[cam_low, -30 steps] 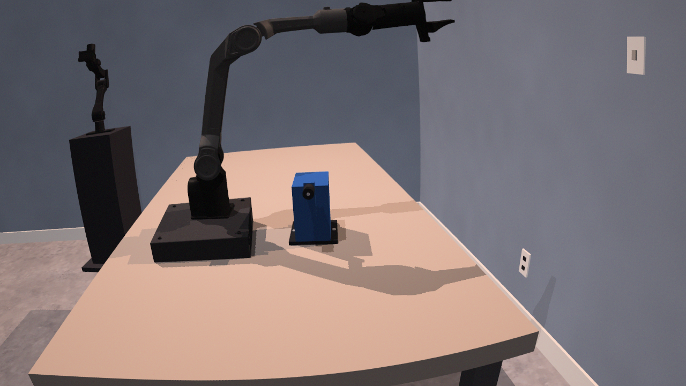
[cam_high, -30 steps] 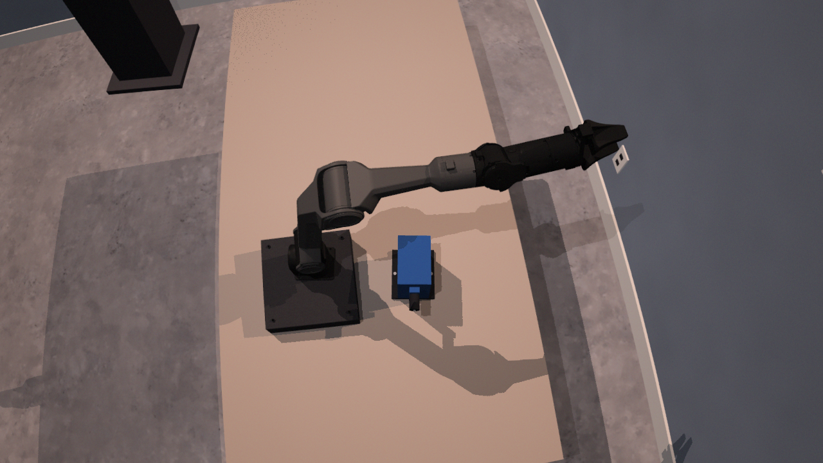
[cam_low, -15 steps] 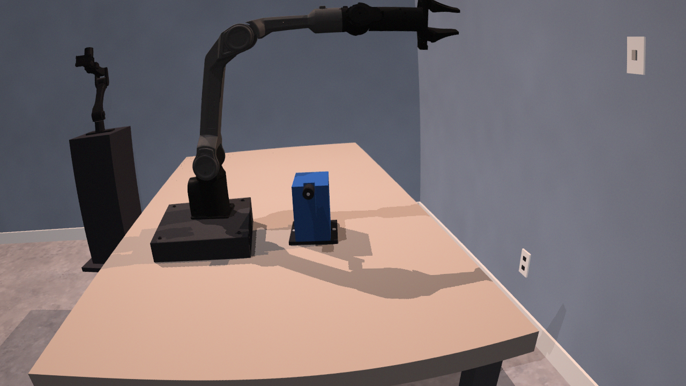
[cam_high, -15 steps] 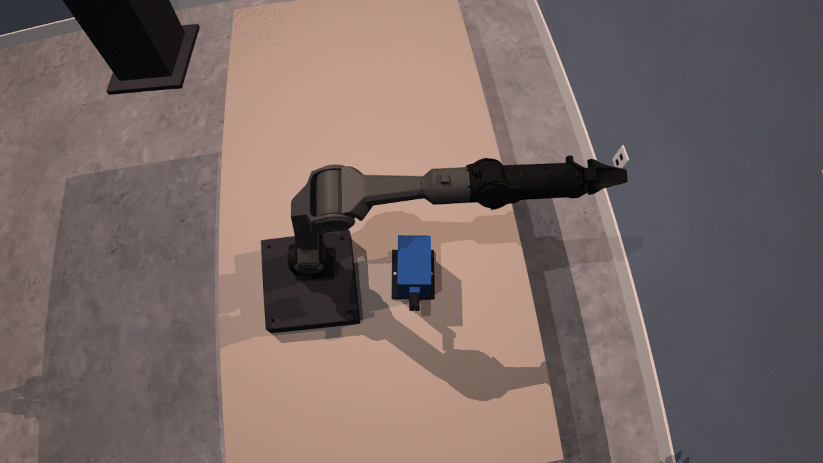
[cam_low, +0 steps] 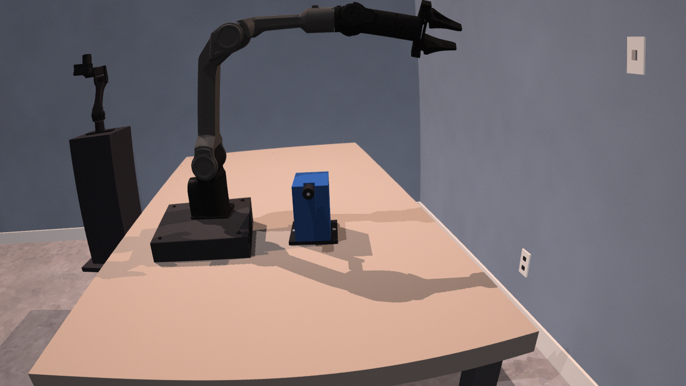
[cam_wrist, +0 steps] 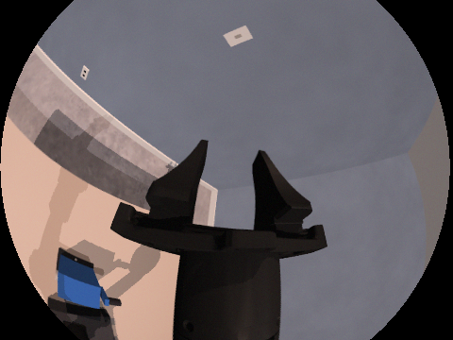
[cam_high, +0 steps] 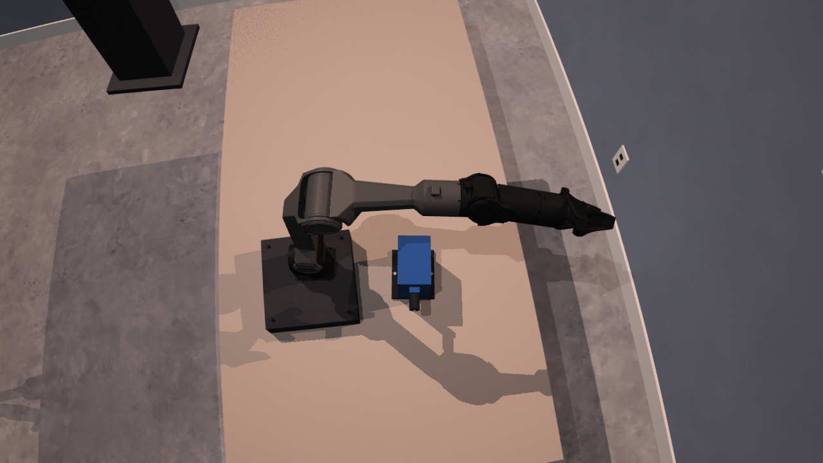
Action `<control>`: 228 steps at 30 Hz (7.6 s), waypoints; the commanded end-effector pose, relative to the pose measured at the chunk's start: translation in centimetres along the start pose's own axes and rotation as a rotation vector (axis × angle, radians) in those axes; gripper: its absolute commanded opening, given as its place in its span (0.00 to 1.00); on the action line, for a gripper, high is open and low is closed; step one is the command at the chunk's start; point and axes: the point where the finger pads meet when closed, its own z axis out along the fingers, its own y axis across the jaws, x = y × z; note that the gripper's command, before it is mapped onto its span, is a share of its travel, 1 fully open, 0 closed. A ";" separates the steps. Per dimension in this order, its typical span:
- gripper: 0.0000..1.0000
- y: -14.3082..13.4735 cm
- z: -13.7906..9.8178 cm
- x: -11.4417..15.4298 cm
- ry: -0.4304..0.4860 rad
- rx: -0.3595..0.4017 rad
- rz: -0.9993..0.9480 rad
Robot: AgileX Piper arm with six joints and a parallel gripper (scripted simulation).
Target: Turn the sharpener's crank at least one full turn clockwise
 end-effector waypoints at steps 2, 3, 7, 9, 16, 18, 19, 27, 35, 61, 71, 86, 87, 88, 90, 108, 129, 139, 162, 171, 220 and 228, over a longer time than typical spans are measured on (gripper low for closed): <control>0.69 -0.2 -0.2 0.3 0.022 0.011 0.024; 0.69 -0.2 -0.3 0.9 0.032 0.010 0.035; 0.69 -0.1 -0.8 2.8 0.105 -0.006 0.145; 0.69 -0.1 -1.1 3.7 0.111 -0.006 0.157; 0.69 0.3 -2.3 7.1 0.233 -0.022 0.337; 0.69 0.3 -2.3 7.1 0.233 -0.022 0.337; 0.69 0.3 -2.4 7.5 0.250 -0.021 0.363; 0.69 1.0 -4.1 11.1 0.362 -0.025 0.529; 0.69 1.7 -5.7 13.5 0.464 -0.017 0.681; 0.69 5.8 -13.5 21.5 0.857 0.085 1.252; 0.69 7.6 -16.6 23.3 0.990 0.144 1.436; 0.69 10.8 -21.9 25.2 1.211 0.268 1.725; 0.69 11.1 -22.3 25.3 1.230 0.281 1.749; 0.69 11.4 -22.7 25.3 1.250 0.294 1.773; 0.69 11.9 -23.6 25.5 1.290 0.320 1.821; 0.69 16.0 -27.8 26.4 1.483 0.456 2.029; 0.69 18.4 -26.9 28.2 1.477 0.457 2.030; 0.69 18.4 -26.9 28.2 1.477 0.457 2.030; 0.69 18.4 -26.9 28.1 1.477 0.457 2.030; 0.69 19.2 -26.6 28.7 1.483 0.456 2.029; 0.20 21.0 -25.8 30.2 1.477 0.457 2.030; 0.20 21.0 -25.8 30.2 1.477 0.457 2.030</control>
